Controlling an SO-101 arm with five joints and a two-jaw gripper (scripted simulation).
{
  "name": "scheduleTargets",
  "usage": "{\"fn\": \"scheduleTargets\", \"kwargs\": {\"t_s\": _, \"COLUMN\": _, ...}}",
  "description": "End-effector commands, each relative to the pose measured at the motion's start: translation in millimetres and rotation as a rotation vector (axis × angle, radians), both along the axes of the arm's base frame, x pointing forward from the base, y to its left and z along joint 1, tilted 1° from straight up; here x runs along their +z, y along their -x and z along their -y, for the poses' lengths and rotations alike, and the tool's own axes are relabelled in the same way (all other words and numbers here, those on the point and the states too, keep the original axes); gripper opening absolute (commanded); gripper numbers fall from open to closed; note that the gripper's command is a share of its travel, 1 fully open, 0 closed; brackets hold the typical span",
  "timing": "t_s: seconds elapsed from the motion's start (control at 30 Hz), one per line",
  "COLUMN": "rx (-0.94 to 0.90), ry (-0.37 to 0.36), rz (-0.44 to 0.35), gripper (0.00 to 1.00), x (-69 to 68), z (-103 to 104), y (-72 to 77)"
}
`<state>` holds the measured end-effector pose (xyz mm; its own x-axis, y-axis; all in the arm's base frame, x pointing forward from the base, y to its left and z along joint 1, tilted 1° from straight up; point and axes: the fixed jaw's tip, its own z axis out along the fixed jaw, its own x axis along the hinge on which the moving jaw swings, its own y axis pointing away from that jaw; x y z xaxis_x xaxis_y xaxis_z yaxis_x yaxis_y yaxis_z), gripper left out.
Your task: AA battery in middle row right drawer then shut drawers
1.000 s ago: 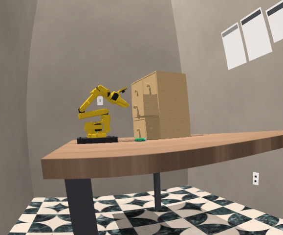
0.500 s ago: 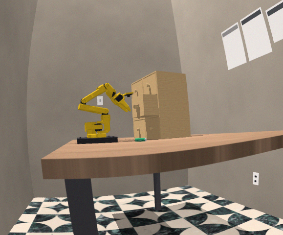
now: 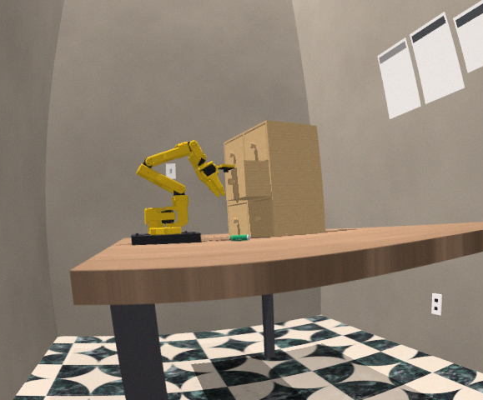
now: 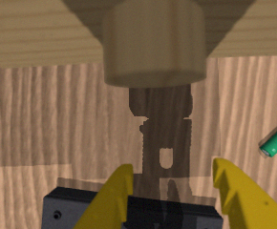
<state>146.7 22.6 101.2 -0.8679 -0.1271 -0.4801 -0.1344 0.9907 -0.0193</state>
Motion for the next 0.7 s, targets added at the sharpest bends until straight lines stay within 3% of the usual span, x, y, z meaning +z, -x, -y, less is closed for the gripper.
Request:
{"fn": "scheduleTargets", "kwargs": {"t_s": 0.0, "rx": -0.005, "ry": 0.000, "rz": 0.016, "gripper": 0.21, "x": 2.7, "z": 1.1, "y": -2.5}}
{"fn": "scheduleTargets", "kwargs": {"t_s": 0.17, "rx": -0.005, "ry": 0.000, "rz": 0.016, "gripper": 0.21, "x": 2.7, "z": 1.1, "y": -2.5}}
{"fn": "scheduleTargets", "kwargs": {"t_s": 0.4, "rx": -0.008, "ry": -0.031, "rz": 0.289, "gripper": 0.21, "x": 68.7, "z": 0.4, "y": -4.6}}
{"fn": "scheduleTargets", "kwargs": {"t_s": 0.67, "rx": -0.009, "ry": -0.069, "rz": 0.602, "gripper": 0.21, "x": 136.4, "z": 2.3, "y": 21.4}}
